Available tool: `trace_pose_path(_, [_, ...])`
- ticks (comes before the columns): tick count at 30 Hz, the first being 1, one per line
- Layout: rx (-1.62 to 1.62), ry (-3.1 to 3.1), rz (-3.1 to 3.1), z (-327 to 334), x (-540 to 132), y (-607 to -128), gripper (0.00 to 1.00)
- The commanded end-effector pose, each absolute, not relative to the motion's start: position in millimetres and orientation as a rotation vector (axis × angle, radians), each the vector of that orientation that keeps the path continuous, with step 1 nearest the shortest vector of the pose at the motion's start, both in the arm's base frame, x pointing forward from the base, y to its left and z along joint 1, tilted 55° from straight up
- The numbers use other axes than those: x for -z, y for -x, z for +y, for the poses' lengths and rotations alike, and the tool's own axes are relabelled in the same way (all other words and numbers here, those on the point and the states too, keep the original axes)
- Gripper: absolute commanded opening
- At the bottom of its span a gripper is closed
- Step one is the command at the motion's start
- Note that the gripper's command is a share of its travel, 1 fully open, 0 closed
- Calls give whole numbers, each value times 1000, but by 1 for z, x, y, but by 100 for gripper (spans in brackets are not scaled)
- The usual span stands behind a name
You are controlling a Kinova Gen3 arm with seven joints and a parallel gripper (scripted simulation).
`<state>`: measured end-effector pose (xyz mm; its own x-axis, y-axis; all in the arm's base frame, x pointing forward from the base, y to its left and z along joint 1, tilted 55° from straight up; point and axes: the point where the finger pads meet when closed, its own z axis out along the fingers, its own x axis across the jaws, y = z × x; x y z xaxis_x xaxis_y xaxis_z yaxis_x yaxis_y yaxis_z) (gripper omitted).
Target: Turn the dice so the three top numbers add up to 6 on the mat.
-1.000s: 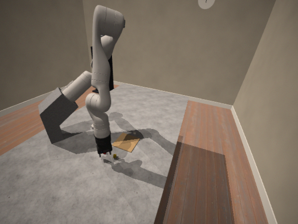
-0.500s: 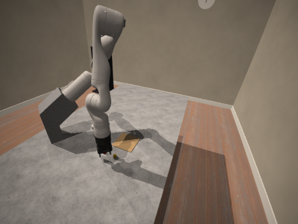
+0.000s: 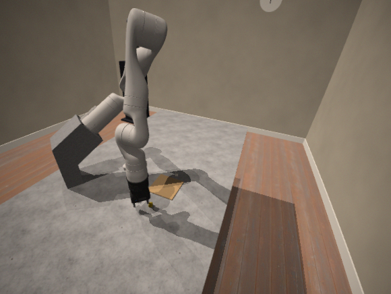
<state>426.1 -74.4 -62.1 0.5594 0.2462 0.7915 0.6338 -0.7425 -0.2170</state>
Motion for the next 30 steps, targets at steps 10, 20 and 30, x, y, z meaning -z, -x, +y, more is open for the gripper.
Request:
trace_pose_path(10, [1068,2317,-730,-92,42,-468,100])
trace_pose_path(20, [1068,2317,-730,-94,39,-474,100])
trace_pose_path(30, [1068,2317,-730,-94,39,-474,100])
